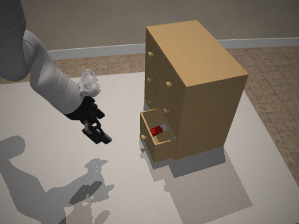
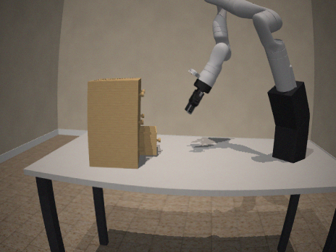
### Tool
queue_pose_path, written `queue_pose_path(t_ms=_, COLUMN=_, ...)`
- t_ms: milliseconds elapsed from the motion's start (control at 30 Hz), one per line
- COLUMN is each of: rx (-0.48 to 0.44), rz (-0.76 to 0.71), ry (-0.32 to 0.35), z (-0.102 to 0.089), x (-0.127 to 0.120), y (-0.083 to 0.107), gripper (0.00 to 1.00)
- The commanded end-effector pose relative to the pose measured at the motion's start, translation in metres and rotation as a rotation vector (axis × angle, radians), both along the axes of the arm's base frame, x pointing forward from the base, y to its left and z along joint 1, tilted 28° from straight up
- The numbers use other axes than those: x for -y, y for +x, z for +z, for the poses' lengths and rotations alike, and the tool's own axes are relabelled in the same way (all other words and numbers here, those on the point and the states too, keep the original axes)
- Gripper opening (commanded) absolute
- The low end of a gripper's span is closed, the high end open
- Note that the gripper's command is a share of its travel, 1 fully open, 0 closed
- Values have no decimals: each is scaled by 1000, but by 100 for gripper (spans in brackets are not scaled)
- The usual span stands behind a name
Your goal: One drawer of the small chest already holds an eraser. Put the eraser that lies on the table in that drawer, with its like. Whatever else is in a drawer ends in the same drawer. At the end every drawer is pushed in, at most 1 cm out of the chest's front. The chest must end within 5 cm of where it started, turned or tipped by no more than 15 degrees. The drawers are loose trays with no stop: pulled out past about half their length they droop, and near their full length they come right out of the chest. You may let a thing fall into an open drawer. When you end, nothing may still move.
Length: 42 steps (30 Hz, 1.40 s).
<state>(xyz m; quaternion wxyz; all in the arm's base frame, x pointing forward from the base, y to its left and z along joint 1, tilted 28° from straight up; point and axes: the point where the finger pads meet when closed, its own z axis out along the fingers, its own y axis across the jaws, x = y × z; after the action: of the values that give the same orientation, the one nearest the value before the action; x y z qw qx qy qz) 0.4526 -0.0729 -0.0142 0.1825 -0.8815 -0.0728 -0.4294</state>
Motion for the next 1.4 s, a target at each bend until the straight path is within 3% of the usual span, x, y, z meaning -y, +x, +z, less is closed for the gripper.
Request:
queue_pose_path(t_ms=0, rx=-11, rz=16, ry=-30, z=8, x=3, y=4, gripper=100)
queue_pose_path(t_ms=833, rx=-237, rz=76, ry=-100, z=16, x=6, y=1, gripper=100)
queue_pose_path(t_ms=1367, rx=-323, rz=99, ry=-127, z=19, x=8, y=-1, gripper=100)
